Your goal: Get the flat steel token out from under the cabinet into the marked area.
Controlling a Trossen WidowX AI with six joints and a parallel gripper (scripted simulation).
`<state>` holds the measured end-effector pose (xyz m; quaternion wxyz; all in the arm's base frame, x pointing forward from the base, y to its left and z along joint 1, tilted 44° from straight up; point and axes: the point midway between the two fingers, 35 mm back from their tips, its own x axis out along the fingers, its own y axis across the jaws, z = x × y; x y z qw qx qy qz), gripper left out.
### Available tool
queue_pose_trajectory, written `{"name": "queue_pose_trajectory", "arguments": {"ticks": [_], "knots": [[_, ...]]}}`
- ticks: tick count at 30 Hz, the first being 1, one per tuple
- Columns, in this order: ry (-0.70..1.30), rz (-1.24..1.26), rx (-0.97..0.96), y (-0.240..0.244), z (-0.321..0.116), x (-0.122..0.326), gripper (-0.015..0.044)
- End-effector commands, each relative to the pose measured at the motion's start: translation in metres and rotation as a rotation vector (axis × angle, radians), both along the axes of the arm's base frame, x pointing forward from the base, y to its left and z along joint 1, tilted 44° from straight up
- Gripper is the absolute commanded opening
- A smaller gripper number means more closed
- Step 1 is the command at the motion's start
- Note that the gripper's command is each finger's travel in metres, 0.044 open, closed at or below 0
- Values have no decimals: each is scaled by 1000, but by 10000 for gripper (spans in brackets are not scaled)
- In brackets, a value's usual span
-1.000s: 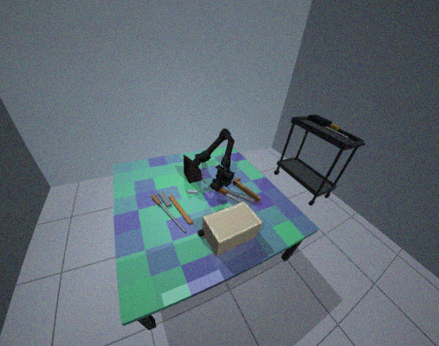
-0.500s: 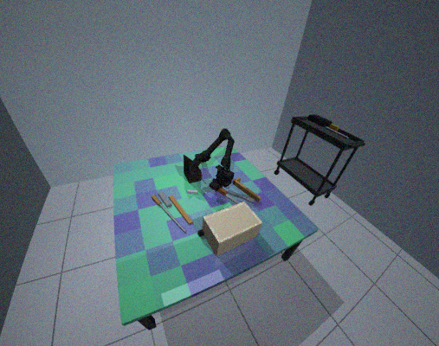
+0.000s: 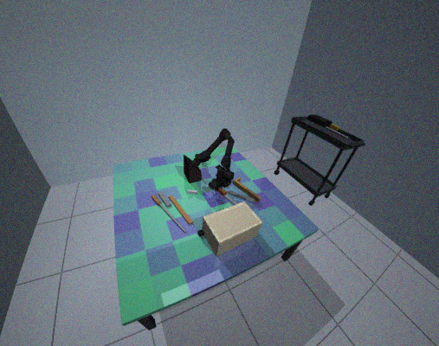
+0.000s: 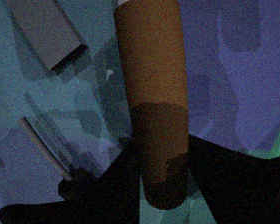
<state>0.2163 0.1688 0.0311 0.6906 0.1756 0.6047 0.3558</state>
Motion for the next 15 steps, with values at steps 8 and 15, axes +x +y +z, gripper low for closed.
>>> {"name": "queue_pose_trajectory", "arguments": {"ticks": [8,15], "knots": [[58,-66,2,-1,1,1,0],[96,-105,3,-1,1,1,0]]}}
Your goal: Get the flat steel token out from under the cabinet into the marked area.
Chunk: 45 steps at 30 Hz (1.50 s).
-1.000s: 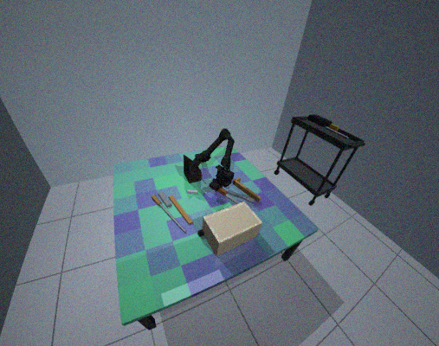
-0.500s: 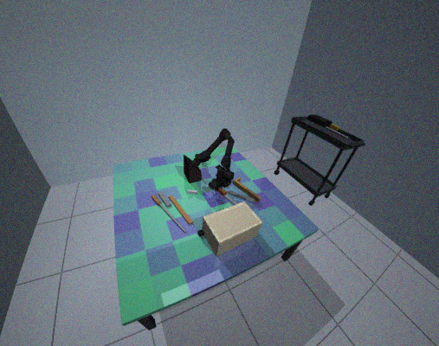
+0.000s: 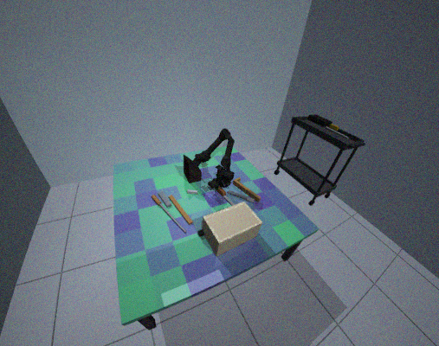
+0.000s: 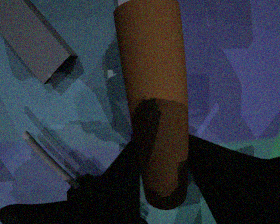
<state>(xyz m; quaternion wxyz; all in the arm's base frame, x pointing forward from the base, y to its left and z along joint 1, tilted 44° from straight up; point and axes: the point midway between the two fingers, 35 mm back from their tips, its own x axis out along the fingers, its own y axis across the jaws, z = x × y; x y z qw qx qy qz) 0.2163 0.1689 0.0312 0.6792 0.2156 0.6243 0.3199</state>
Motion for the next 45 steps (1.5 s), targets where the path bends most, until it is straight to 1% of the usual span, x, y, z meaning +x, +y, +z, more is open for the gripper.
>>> {"name": "queue_pose_trajectory", "arguments": {"ticks": [1,24,31,32,35,38,45], "knots": [[20,-27,1,-1,1,1,0],[139,-147,4,-1,1,1,0],[134,-135,3,0,0,0,184],[134,-135,3,0,0,0,200],[133,-135,4,0,0,0,200],[130,-139,3,0,0,0,270],[126,-135,3,1,0,-1,270]]}}
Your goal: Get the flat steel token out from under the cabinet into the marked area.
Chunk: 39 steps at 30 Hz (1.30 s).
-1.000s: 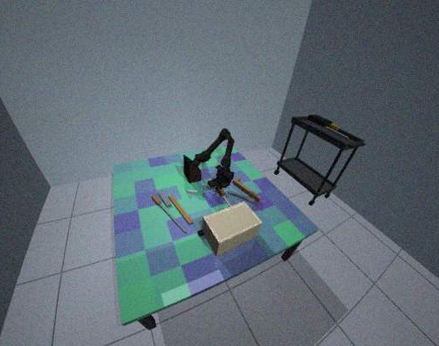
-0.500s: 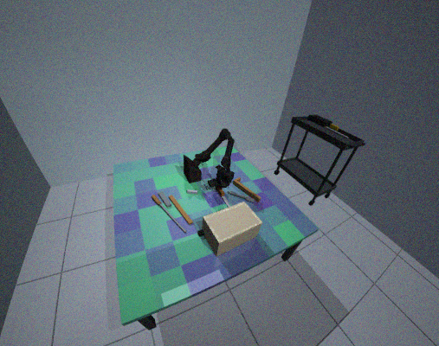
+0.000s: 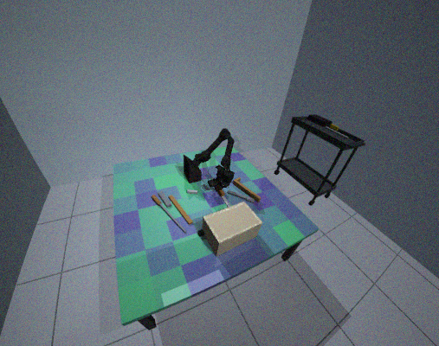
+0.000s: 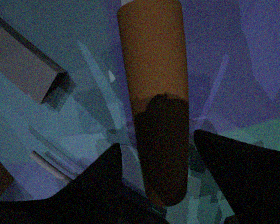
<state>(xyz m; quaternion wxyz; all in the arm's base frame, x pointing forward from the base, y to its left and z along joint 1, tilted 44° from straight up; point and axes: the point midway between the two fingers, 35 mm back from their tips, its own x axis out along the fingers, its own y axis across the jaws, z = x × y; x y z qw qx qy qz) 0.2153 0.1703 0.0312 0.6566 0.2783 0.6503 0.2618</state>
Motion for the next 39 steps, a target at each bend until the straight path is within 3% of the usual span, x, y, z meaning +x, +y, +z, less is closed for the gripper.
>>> {"name": "queue_pose_trajectory", "arguments": {"ticks": [1,8,12,21,25,39], "knots": [[-3,-3,-3,0,0,0,270],[2,-7,-2,2,-3,1,270],[-3,-1,3,2,0,0,165],[-3,-1,3,2,0,0,105],[-3,-1,3,2,0,0,0],[14,-20,1,1,-1,13,0]]}}
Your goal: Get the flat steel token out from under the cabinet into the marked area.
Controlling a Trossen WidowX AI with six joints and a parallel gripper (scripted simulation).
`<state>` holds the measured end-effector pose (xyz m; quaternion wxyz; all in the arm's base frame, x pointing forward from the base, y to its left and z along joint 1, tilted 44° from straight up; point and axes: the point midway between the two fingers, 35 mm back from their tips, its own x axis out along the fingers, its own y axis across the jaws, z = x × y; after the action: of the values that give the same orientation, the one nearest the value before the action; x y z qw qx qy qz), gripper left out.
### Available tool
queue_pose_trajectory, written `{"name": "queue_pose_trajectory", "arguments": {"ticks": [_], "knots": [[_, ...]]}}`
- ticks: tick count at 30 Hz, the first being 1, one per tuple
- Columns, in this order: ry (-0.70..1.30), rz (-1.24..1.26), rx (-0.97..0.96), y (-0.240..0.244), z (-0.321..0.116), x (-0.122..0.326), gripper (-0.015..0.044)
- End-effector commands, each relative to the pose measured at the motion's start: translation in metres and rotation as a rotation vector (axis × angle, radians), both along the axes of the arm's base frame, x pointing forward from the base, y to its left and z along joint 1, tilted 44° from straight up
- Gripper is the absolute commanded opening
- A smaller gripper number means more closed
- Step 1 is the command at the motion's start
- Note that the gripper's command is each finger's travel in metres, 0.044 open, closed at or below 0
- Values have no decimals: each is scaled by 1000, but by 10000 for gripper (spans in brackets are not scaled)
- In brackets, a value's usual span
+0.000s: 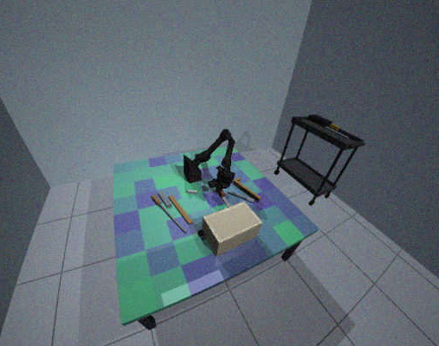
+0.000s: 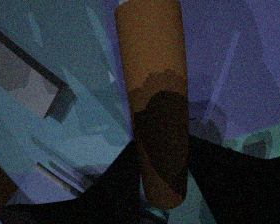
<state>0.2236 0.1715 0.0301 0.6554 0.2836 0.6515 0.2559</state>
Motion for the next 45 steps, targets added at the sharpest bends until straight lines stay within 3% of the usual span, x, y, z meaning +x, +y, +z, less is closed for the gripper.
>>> {"name": "queue_pose_trajectory", "arguments": {"ticks": [1,45], "knots": [[6,-8,1,0,0,6,0],[21,-26,-1,-4,-2,59,0]]}}
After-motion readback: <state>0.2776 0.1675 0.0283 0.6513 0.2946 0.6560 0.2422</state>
